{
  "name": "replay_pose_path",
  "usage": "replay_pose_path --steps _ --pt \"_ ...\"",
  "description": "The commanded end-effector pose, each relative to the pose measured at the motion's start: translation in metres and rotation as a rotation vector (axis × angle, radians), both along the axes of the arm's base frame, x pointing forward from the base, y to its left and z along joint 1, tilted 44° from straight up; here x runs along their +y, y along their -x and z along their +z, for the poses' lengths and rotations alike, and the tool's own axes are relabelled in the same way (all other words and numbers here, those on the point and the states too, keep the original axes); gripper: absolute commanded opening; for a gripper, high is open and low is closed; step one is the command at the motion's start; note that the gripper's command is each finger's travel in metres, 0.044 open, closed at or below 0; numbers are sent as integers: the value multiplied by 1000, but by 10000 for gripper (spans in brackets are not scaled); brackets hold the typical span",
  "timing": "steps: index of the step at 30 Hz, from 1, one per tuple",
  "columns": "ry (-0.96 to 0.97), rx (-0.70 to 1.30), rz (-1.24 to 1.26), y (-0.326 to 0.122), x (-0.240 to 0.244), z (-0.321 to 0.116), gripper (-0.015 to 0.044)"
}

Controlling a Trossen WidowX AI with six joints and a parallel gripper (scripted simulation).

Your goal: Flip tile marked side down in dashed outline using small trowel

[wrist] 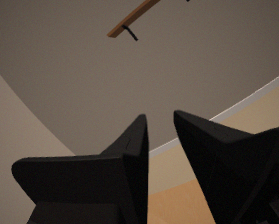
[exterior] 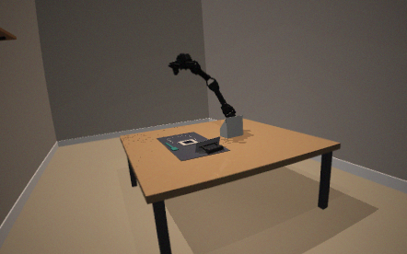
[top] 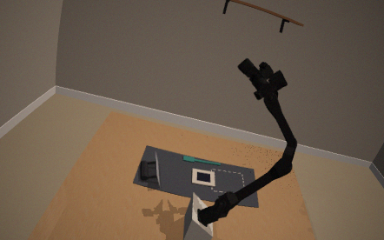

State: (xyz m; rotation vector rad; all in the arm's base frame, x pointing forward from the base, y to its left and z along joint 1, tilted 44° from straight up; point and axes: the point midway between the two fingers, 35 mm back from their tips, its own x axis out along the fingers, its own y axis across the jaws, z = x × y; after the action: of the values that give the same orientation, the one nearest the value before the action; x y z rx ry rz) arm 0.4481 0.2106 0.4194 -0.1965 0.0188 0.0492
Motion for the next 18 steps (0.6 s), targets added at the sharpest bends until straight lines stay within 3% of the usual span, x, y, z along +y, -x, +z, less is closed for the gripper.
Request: replay_pose_path --steps 1,18 --pt "8 143 18 -17 23 -57 100" --pt "104 705 -49 -20 68 -294 100"
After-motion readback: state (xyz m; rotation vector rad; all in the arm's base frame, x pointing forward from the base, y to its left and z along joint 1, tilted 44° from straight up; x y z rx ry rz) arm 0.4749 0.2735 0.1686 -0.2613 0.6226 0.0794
